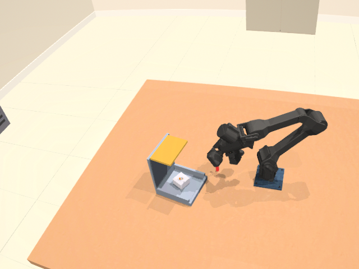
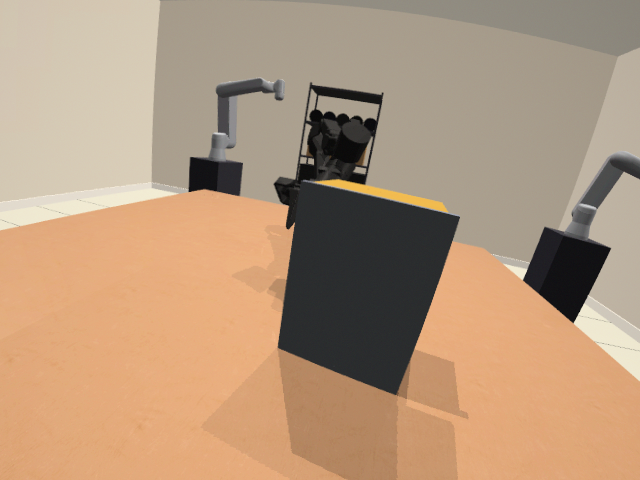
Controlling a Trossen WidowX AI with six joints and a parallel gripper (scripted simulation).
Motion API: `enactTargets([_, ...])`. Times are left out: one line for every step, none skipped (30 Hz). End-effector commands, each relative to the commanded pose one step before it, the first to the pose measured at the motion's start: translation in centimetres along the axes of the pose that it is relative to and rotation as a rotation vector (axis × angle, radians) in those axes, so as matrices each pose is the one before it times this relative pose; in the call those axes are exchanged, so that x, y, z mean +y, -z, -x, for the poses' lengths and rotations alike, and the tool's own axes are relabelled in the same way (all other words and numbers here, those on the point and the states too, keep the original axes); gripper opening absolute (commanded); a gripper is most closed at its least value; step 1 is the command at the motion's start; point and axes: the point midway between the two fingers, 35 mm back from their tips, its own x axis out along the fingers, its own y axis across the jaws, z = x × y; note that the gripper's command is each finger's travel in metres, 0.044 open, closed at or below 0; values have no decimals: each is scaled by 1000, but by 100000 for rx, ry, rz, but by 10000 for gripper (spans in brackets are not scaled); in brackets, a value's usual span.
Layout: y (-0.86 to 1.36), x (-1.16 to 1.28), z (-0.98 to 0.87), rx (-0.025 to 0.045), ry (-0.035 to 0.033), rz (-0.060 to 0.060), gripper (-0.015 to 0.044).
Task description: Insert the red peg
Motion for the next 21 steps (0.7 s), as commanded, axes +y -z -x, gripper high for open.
enactTargets([-816,-18,-667,-1125,-184,1168,220])
enactTargets([-113,-10,-120,2,1,-1,220])
enactTargets([-114,-9,-118,2,1,-1,220])
enactTargets([-115,-8,-117,2,0,-1,220])
enactTargets([-116,-7,-116,1,0,0,220])
enactTargets([-117,-6,-115,1,0,0,220])
enactTargets([-118,-5,-114,1,0,0,220])
enactTargets([-119,-4,-113,1,0,0,220])
enactTargets([-120,-3,-111,1,0,0,220])
enactTargets([-121,-2,-110,0,0,0,220])
enactTargets([-122,0,-109,0,0,0,220])
enactTargets([-122,1,-107,0,0,0,220])
enactTargets([-123,2,-106,0,0,0,220])
enactTargets([-124,3,-105,0,0,0,220])
enactTargets([-125,4,-104,0,0,0,220])
enactTargets([-125,4,-103,0,0,1,220])
enactTargets([-126,5,-102,-1,0,1,220])
enactTargets([-127,6,-101,-1,-1,1,220])
enactTargets([-127,7,-99,-1,-1,1,220])
enactTargets([-128,8,-98,-1,-1,1,220])
enactTargets([-129,9,-97,-1,-1,1,220])
